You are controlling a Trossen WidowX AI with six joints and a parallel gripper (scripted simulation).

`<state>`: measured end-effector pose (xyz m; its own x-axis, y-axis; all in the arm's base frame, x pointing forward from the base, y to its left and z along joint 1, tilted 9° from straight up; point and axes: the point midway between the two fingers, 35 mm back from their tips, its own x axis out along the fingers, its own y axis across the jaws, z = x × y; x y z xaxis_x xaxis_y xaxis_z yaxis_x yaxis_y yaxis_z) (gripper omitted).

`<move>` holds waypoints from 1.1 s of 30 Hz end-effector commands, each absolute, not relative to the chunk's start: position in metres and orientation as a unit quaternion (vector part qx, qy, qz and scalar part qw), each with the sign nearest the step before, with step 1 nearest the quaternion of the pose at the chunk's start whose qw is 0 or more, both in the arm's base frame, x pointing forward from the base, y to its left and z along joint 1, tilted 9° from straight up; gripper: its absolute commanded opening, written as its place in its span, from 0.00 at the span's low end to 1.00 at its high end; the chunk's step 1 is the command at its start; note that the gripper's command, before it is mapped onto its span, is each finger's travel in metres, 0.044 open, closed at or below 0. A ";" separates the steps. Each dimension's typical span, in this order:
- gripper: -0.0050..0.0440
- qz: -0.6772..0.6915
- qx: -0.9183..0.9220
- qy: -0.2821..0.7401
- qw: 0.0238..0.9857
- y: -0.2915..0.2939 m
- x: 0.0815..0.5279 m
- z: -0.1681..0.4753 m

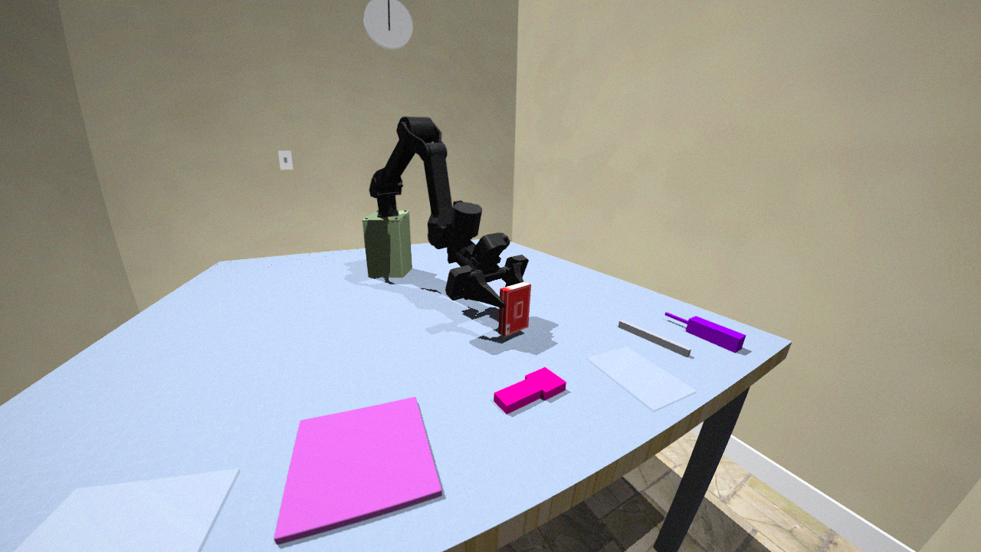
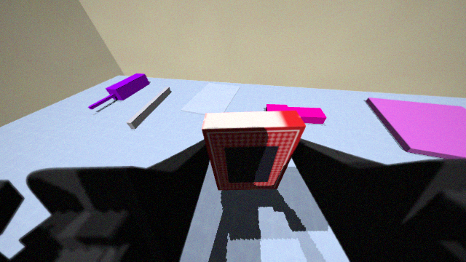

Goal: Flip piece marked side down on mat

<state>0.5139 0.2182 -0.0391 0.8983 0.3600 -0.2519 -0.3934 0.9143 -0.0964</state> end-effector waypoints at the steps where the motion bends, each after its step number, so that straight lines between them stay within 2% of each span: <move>1: 0.10 0.196 -0.073 0.104 0.972 0.221 0.517 -0.034; 33: 0.10 0.195 -0.072 0.107 0.972 0.219 0.519 -0.051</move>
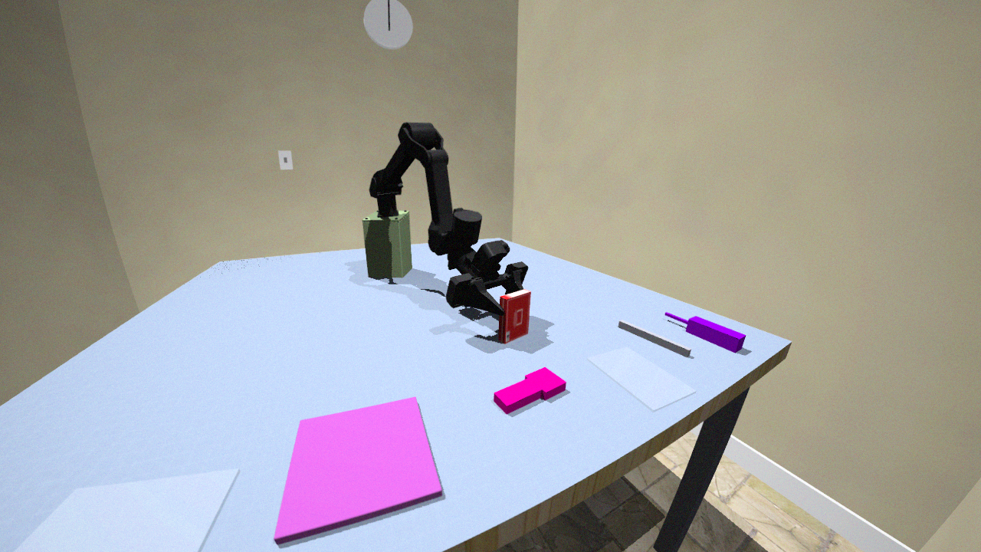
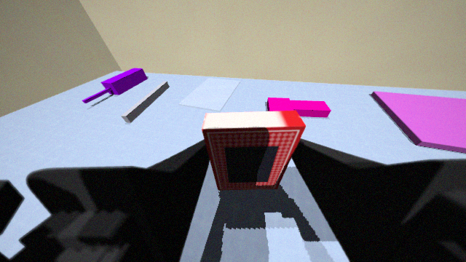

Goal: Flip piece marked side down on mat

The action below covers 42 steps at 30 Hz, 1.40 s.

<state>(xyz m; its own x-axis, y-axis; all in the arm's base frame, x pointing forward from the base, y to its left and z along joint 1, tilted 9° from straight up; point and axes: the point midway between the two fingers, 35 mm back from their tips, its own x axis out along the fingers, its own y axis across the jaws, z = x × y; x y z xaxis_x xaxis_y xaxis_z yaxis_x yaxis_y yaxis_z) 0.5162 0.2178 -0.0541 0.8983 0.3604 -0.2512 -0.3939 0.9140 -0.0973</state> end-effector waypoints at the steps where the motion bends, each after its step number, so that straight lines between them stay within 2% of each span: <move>1: 0.10 0.195 -0.072 0.107 0.972 0.219 0.519 -0.051; 12: 0.10 0.195 -0.073 0.108 0.972 0.218 0.521 -0.068; 42: 0.10 0.194 -0.071 0.101 0.973 0.216 0.514 -0.059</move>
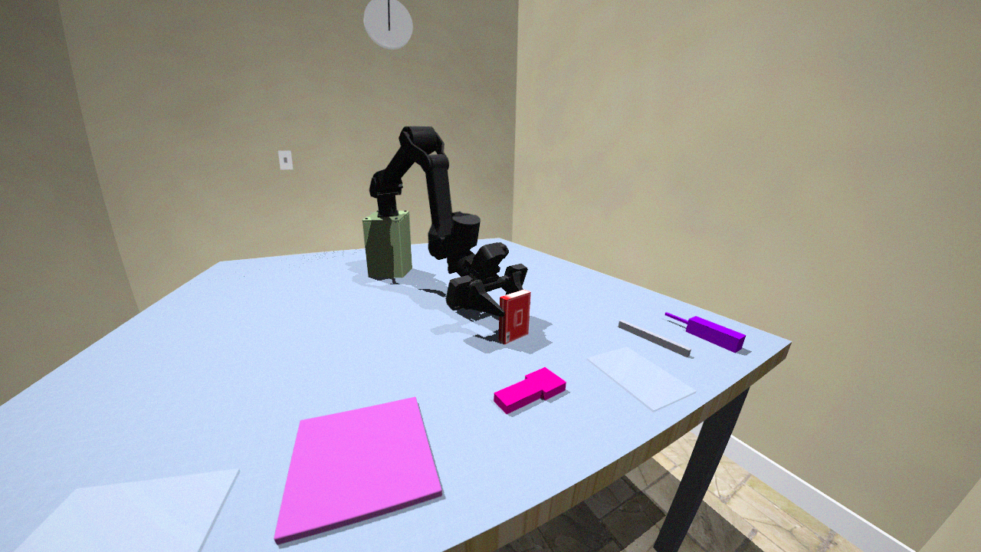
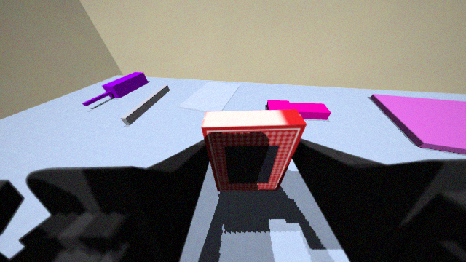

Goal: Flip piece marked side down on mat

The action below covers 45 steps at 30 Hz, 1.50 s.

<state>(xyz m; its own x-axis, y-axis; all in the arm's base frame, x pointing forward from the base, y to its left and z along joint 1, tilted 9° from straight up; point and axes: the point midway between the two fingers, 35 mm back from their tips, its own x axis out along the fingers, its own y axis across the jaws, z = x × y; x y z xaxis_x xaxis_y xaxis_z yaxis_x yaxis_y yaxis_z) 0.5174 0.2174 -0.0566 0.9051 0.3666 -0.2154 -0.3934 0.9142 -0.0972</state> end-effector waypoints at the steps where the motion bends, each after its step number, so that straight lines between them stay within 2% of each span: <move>1: 0.10 0.194 -0.071 0.102 0.973 0.215 0.513 -0.059; 45: 0.10 0.193 -0.072 0.104 0.973 0.209 0.500 -0.064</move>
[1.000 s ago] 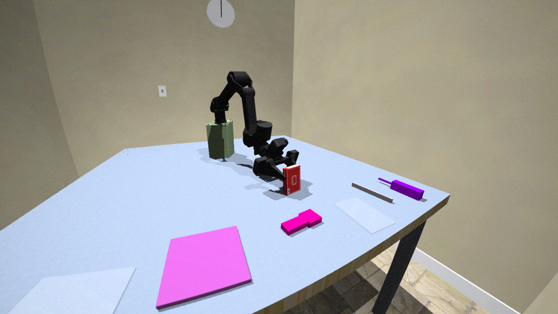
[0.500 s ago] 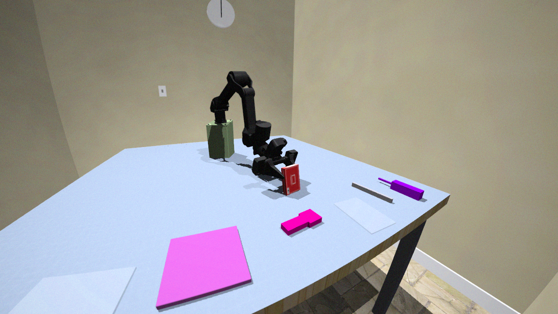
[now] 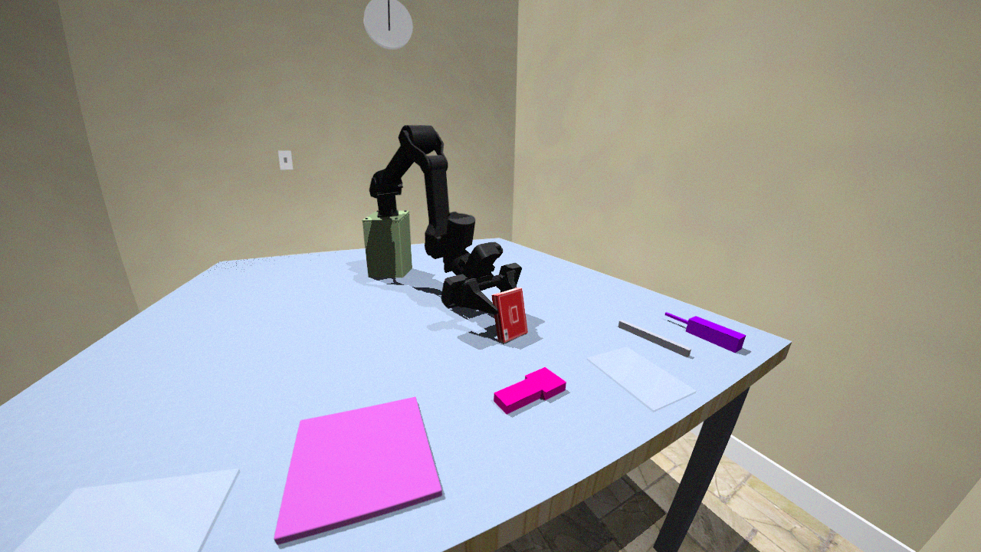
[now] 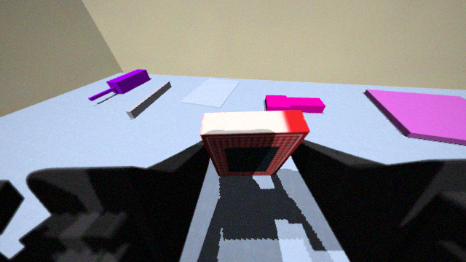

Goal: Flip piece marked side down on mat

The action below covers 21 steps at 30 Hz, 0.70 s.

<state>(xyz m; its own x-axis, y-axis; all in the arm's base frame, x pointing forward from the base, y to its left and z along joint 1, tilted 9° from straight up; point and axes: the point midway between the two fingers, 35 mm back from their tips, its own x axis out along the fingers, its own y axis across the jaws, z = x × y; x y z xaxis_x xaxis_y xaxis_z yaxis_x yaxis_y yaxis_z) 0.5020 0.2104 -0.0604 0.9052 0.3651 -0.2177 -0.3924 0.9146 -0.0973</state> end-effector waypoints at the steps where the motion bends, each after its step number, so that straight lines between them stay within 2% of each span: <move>1: 0.10 0.193 -0.072 0.104 0.973 0.209 0.500 -0.064; 21: 0.10 0.194 -0.070 0.100 0.973 0.207 0.496 -0.066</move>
<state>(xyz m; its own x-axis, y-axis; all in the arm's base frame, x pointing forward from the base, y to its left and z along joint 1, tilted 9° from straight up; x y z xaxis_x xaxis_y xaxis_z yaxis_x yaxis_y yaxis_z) 0.4974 0.2083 -0.0624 0.9057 0.3645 -0.2165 -0.3916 0.9150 -0.0975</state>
